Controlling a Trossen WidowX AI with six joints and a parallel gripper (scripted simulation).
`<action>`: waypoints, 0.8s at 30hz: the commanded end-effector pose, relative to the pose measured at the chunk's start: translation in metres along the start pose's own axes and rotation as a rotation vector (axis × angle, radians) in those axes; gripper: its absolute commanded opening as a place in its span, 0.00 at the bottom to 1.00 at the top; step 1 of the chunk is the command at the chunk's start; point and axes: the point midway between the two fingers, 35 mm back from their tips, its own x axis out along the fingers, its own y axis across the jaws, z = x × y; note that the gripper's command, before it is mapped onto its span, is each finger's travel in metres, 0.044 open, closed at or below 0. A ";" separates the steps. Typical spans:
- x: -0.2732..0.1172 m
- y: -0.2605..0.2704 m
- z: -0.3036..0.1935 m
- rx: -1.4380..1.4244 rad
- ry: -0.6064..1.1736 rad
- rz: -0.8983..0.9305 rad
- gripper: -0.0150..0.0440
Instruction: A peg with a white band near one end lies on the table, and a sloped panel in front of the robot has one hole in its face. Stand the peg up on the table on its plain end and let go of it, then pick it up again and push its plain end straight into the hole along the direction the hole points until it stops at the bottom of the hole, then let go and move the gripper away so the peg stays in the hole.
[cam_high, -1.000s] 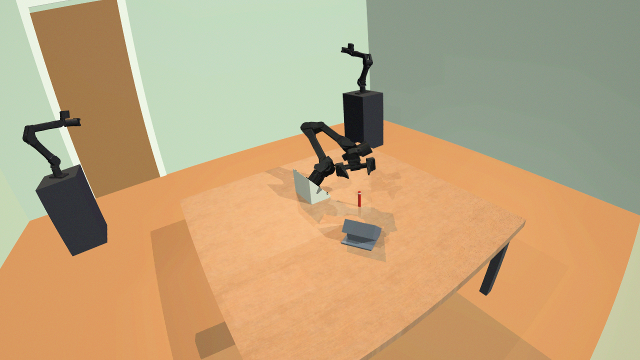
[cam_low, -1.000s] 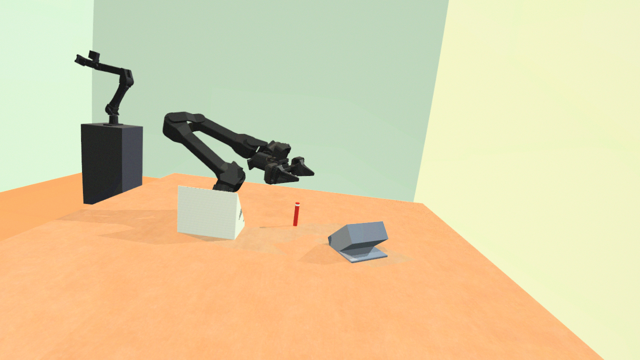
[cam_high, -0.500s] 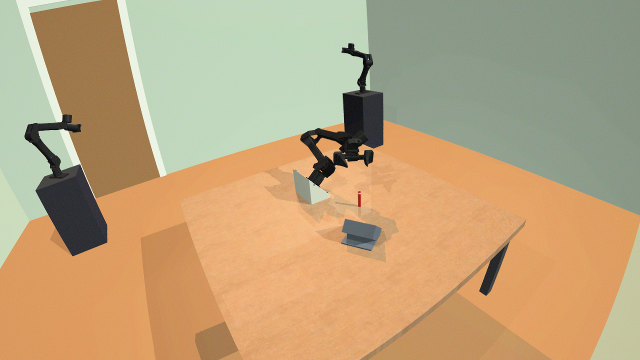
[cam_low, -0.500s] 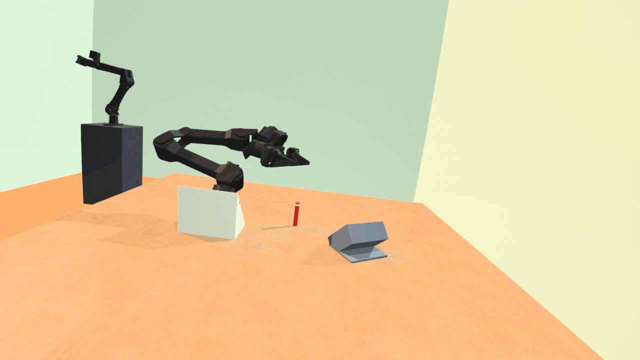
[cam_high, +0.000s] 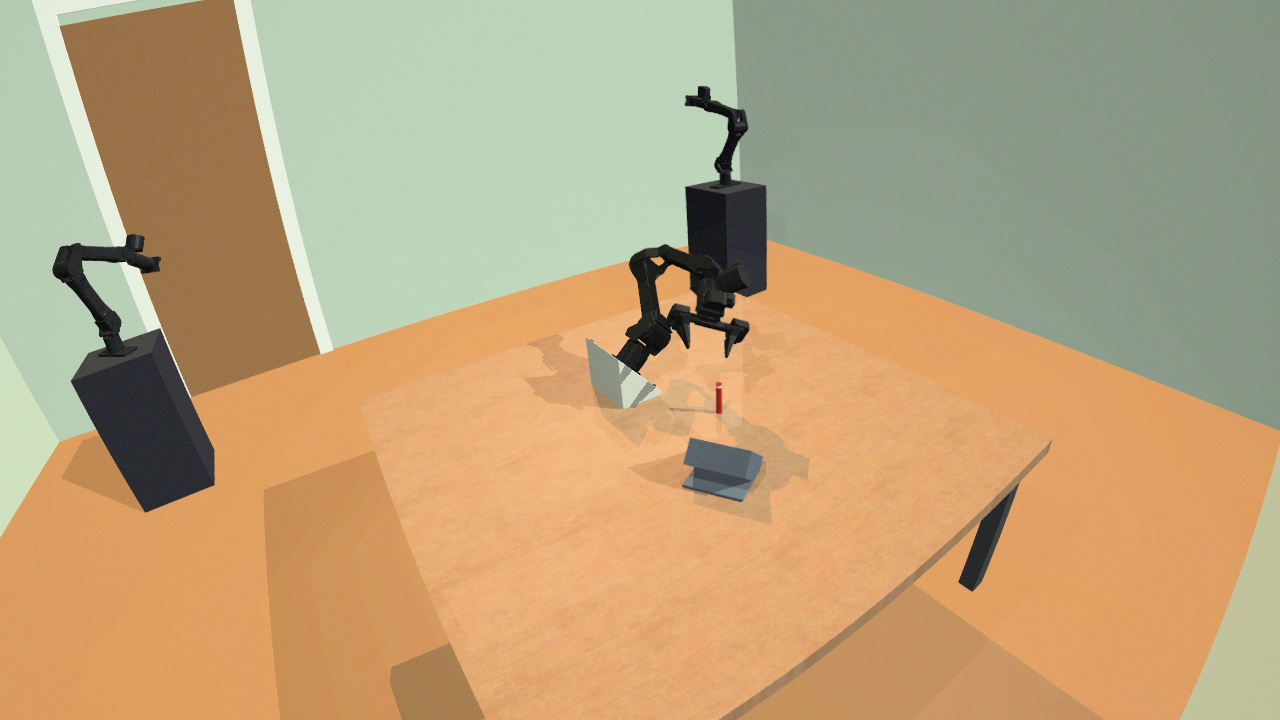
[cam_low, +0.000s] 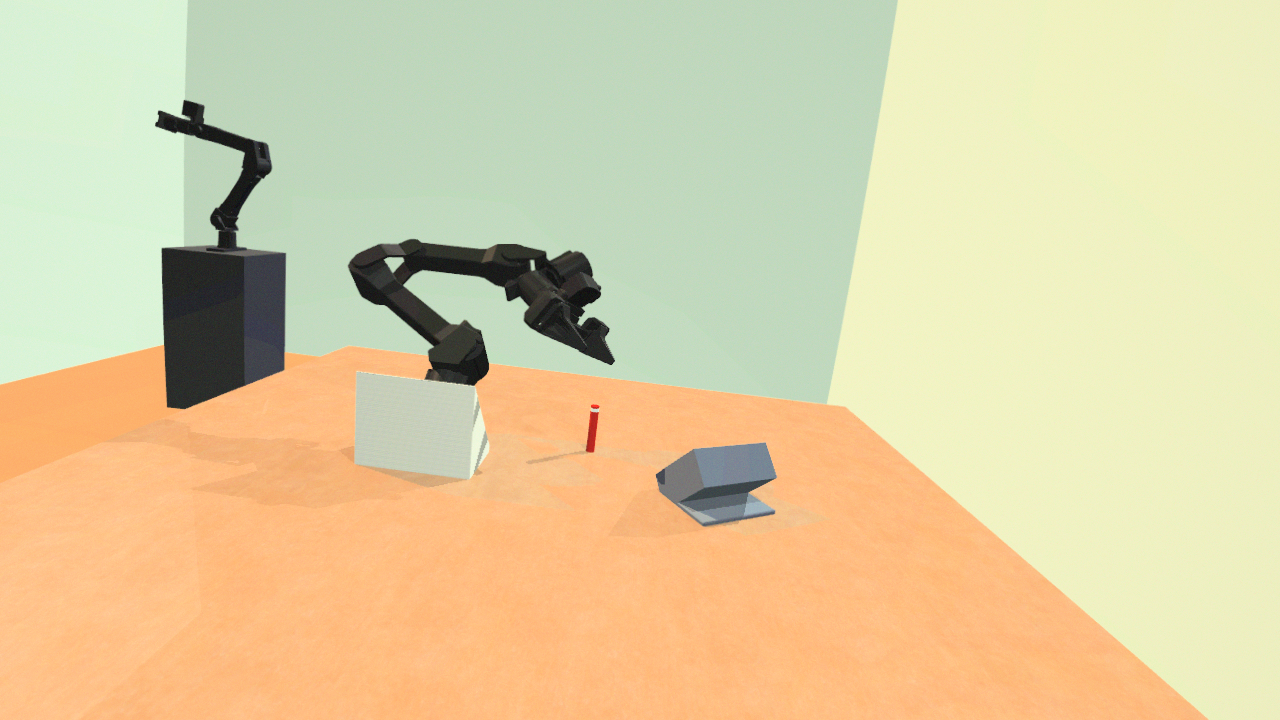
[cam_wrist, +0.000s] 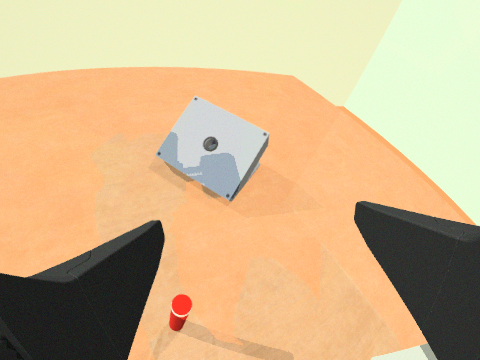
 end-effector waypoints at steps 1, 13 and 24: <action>0.004 0.001 -0.005 -0.044 0.104 -0.014 1.00; 0.013 0.005 -0.025 -0.130 0.487 0.009 1.00; 0.019 0.010 -0.027 -0.088 0.792 0.119 1.00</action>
